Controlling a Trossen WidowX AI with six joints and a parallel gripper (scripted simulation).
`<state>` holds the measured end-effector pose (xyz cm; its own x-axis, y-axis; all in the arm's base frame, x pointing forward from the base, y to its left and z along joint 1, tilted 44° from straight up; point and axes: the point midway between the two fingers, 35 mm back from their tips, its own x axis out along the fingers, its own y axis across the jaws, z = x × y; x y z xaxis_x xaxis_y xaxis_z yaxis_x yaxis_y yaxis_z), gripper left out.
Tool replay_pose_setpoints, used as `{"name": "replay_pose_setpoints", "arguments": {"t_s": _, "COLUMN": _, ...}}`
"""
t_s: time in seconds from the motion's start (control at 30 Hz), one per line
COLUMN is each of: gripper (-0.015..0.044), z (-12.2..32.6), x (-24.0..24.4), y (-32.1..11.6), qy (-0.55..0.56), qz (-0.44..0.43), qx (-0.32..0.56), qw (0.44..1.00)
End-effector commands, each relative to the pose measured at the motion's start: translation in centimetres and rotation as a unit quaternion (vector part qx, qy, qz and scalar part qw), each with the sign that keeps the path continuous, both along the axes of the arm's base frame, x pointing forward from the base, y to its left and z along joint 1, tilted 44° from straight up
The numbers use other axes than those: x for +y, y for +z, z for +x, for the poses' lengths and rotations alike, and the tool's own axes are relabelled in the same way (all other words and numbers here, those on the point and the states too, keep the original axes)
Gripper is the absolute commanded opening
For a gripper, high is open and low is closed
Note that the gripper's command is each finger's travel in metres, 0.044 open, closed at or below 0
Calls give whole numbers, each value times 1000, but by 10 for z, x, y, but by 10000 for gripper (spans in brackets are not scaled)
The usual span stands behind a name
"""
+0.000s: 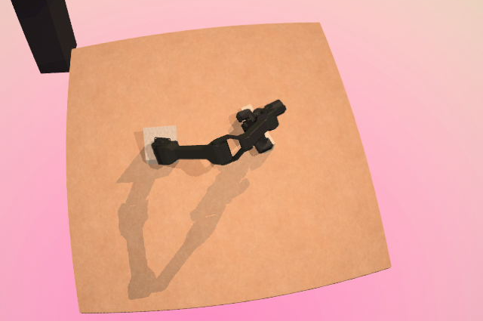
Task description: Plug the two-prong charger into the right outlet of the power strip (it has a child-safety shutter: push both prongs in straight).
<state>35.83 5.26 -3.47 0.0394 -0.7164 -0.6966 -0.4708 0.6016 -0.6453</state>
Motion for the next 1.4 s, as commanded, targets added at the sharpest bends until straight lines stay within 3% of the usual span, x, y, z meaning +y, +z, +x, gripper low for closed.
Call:
{"name": "replay_pose_setpoints", "arguments": {"t_s": 0.0, "gripper": 0, "z": 8, "x": 1, "y": -1, "qy": 1, "qz": 5, "qx": -15, "qw": 1000}}
{"name": "replay_pose_setpoints", "arguments": {"t_s": 0.47, "gripper": 0, "z": 0, "x": 0, "y": 0, "qy": 0, "qz": 0, "qx": 0, "qw": 1000}}
{"name": "replay_pose_setpoints", "arguments": {"t_s": 1.03, "gripper": 440, "z": 0, "x": 0, "y": 0, "qy": 0, "qz": 0, "qx": 0, "qw": 1000}}
{"name": "replay_pose_setpoints", "arguments": {"t_s": 1.37, "gripper": 440, "z": -2, "x": -1, "y": 0, "qy": 0, "qz": 1, "qx": -3, "qw": 1000}}
